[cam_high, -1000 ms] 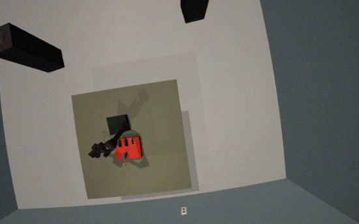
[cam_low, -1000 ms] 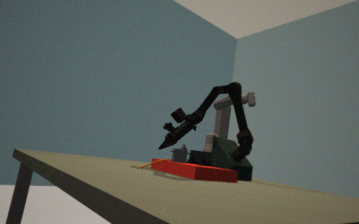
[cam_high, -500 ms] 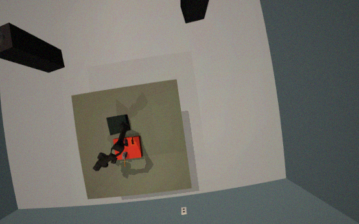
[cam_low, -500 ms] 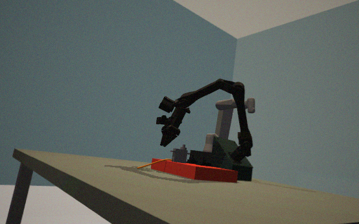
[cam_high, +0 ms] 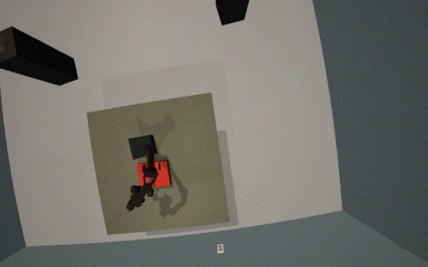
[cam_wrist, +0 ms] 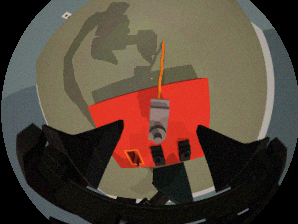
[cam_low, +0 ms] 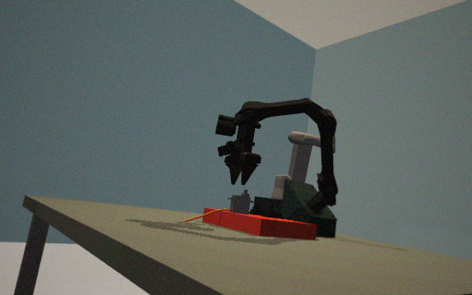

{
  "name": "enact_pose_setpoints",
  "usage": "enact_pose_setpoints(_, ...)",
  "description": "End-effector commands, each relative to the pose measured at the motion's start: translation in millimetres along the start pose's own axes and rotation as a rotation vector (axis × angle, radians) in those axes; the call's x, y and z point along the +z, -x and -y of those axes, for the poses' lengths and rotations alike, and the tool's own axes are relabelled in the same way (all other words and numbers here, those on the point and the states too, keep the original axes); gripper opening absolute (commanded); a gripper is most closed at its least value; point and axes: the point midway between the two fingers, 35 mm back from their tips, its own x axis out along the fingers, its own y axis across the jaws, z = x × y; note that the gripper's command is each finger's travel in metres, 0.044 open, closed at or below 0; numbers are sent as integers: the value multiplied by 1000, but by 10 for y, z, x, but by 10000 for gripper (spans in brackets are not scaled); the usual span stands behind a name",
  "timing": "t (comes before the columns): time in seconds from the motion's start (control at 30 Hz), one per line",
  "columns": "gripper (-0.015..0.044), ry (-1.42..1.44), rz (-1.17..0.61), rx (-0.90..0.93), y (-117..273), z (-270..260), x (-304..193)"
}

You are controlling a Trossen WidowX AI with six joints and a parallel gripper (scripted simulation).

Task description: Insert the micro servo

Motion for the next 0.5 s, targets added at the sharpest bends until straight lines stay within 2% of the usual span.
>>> enact_pose_setpoints(0.0, 440, -2, -11, 7, -43, -11, -16)
enact_pose_setpoints(0.17, 440, -2, -11, 8, -231, -15, -20)
enact_pose_setpoints(0.47, 440, -2, -11, 8, -304, -18, -21)
